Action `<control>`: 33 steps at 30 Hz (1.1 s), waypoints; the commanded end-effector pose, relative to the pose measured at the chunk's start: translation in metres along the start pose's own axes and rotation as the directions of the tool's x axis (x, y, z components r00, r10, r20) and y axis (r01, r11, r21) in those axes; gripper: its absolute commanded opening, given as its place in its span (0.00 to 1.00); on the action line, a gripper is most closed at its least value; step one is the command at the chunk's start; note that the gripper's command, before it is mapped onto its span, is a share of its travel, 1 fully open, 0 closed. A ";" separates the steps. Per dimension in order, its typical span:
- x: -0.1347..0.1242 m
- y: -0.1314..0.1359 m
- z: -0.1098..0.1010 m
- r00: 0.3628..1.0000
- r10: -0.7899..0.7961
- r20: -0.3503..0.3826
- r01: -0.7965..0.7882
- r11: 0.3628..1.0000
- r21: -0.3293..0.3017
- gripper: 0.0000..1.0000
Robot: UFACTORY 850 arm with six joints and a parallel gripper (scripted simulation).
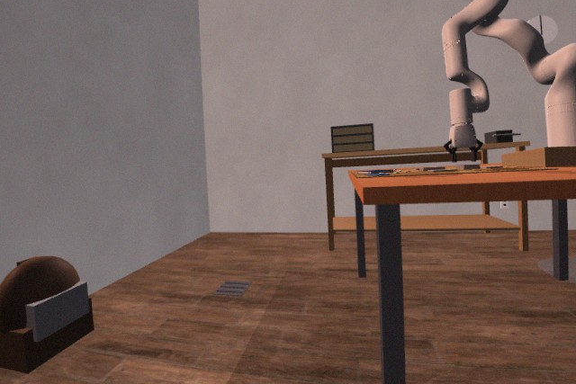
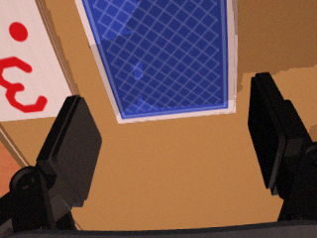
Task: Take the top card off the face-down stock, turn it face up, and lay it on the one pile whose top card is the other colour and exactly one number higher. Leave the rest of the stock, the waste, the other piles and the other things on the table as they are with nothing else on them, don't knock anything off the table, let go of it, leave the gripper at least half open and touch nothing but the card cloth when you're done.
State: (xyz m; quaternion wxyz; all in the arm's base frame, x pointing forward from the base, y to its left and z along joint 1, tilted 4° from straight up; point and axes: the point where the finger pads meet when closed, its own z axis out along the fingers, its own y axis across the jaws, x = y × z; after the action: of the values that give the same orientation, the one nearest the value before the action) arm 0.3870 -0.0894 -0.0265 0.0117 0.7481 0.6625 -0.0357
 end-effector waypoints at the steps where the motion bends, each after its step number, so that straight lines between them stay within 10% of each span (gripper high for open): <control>1: 0.000 0.001 0.000 1.000 0.000 0.000 0.000 1.000 -0.001 0.86; 33: 0.000 0.001 0.009 1.000 0.000 0.000 0.000 1.000 -0.001 0.86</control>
State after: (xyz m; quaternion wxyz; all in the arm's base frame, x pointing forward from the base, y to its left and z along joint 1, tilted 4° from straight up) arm 0.3870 -0.0899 -0.0334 0.0117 0.7480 0.6627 -0.0359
